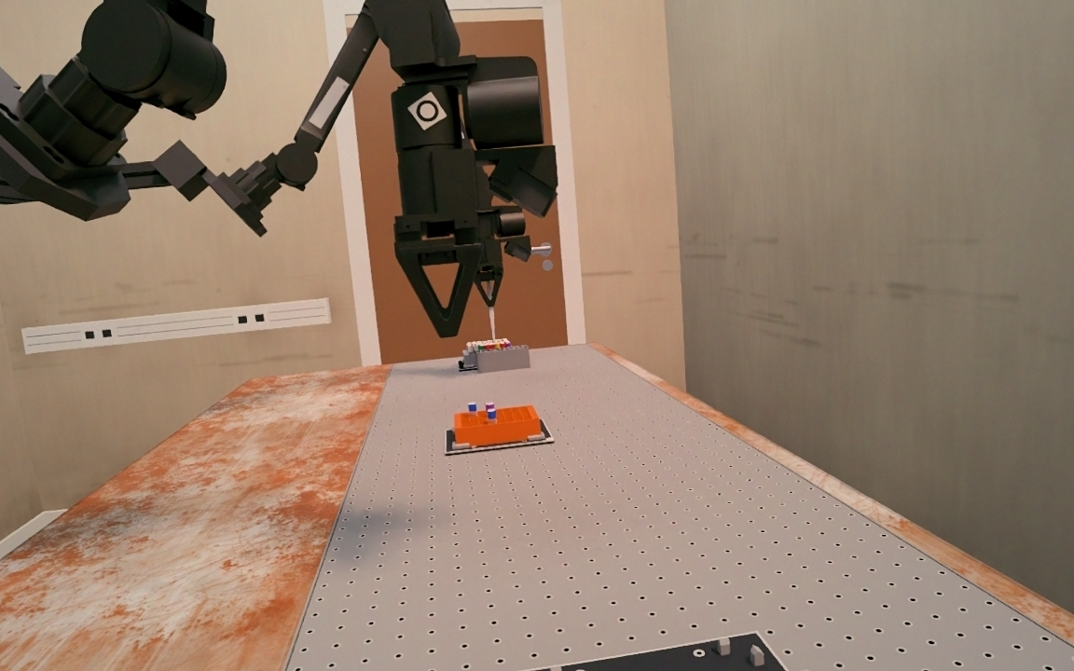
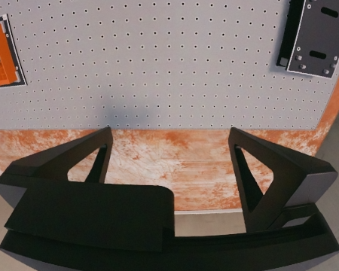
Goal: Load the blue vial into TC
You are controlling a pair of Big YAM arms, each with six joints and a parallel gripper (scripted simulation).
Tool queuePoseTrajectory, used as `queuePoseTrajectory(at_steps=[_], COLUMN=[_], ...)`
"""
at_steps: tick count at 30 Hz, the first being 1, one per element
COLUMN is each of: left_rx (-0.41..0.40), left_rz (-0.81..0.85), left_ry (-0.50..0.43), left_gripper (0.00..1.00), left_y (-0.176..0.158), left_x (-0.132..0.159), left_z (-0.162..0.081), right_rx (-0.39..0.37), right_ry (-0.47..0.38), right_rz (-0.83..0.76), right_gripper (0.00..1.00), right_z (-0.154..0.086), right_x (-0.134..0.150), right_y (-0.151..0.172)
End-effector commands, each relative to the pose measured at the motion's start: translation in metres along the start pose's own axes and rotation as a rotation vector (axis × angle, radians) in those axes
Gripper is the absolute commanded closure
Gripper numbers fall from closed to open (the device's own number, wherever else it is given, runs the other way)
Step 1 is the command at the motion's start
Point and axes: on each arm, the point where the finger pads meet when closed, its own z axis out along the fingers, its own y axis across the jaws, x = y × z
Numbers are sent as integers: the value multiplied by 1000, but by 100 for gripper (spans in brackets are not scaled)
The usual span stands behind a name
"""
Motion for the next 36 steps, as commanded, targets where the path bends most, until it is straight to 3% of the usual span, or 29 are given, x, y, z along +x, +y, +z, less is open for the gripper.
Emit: queuePoseTrajectory(at_steps=[1, 36], left_rx=[-4, -6], left_rz=[16, 16], left_ry=[2, 3], left_gripper=[93, 93], left_y=[10, 63], left_x=[-10, -17], left_z=[3, 3], right_rx=[8, 8], right_ry=[-11, -11], right_rz=[-8, -8], right_gripper=[0, 0], right_z=[-2, -2], right_x=[-6, -6], right_y=[-3, -3])
